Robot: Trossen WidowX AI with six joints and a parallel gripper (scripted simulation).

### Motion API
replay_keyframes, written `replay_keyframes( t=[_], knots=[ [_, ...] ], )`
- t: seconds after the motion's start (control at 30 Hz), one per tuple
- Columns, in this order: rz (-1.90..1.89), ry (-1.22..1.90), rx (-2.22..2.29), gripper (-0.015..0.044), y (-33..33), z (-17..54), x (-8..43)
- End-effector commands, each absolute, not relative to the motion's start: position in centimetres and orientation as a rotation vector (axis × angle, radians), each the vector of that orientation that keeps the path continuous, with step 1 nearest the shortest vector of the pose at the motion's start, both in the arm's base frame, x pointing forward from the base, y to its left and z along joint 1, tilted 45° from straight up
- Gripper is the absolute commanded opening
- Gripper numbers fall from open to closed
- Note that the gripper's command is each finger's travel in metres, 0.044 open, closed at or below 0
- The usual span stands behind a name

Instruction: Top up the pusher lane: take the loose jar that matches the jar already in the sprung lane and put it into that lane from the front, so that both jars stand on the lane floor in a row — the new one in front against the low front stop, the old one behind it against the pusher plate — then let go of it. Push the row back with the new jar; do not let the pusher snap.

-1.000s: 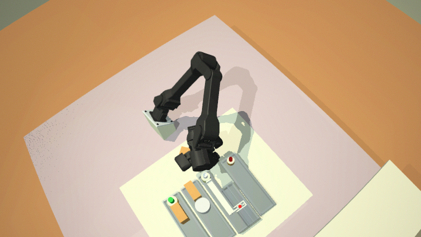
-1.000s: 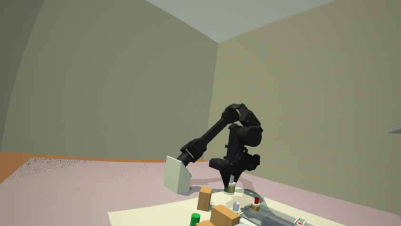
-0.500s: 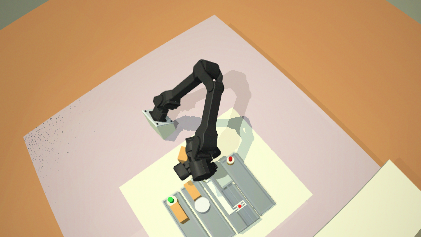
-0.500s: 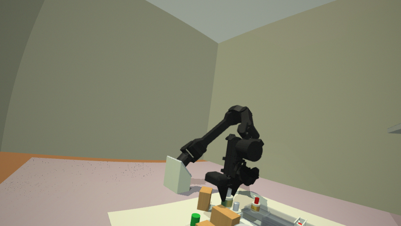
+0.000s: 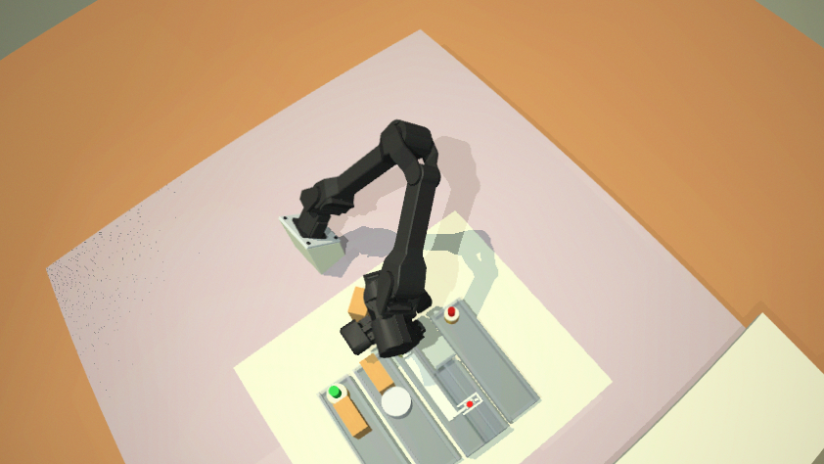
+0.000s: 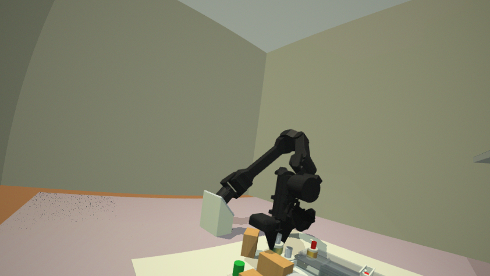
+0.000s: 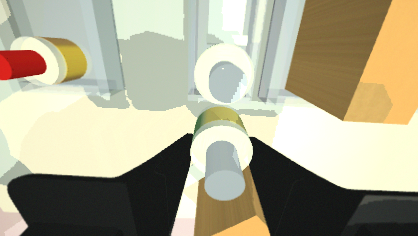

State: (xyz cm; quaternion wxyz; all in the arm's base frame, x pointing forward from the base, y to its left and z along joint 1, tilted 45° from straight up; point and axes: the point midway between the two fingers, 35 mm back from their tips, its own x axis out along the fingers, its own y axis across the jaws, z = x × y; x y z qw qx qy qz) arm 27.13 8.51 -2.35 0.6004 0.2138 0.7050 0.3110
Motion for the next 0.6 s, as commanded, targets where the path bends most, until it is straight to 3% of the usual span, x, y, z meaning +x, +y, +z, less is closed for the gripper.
replay_keyframes(
  t=[0.0, 0.57],
  knots=[
    [0.721, 1.627, 0.500, 0.0000, 8.57, -2.28, 27.53],
    [0.721, 1.627, 0.500, 0.0000, 8.72, -2.33, 28.26]
  ],
)
